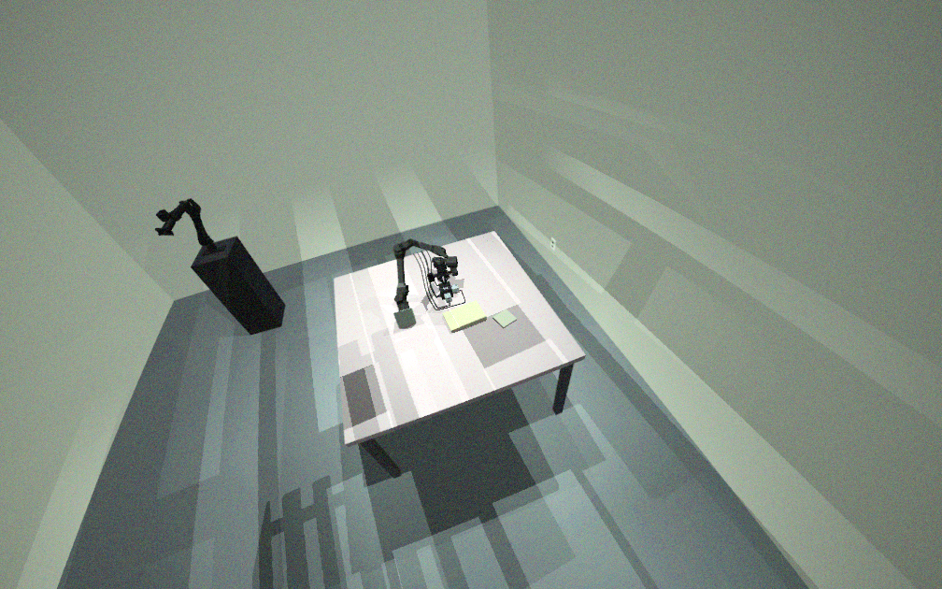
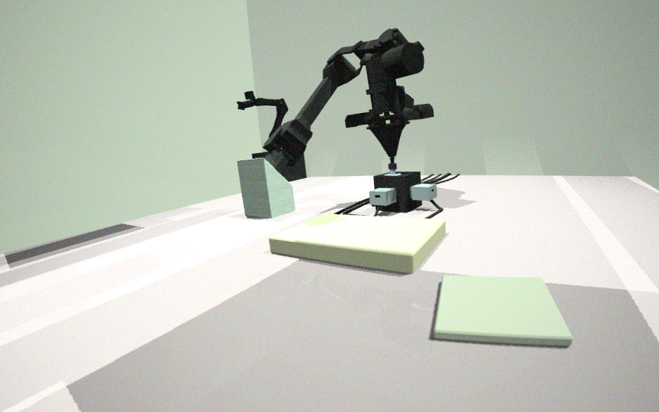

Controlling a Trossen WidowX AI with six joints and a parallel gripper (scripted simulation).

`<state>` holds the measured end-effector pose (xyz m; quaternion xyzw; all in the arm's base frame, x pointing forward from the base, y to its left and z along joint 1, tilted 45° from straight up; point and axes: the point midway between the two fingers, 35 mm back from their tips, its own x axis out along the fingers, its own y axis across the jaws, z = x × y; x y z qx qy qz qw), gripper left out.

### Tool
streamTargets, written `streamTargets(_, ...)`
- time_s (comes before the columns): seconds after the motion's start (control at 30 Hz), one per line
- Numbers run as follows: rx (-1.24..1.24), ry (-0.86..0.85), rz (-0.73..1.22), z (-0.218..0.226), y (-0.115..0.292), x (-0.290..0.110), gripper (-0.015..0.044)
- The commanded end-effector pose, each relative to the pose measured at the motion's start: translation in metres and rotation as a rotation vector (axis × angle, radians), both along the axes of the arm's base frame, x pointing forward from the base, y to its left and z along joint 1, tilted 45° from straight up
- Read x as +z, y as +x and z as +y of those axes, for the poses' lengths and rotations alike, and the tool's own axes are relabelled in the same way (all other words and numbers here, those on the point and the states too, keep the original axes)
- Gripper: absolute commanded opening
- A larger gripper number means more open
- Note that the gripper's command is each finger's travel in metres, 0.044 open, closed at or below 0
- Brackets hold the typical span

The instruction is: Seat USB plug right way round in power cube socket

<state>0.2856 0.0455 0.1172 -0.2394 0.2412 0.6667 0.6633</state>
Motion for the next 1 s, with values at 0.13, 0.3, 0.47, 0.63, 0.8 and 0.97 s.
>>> streamTargets(0.13, -0.003, 0.003, 0.002, 0.0010, -0.0001, -0.0009, 0.0000)
streamTargets(0.3, -0.003, 0.003, 0.002, 0.0015, -0.0001, -0.0013, 0.0000)
streamTargets(0.47, -0.003, 0.003, 0.002, 0.0019, -0.0001, -0.0017, 0.0000)
streamTargets(0.63, -0.003, 0.003, 0.002, 0.0023, -0.0001, -0.0021, 0.0000)
streamTargets(0.8, -0.003, 0.003, 0.002, 0.0028, -0.0001, -0.0025, 0.0000)
streamTargets(0.97, -0.003, 0.003, 0.002, 0.0032, -0.0001, -0.0030, 0.0000)
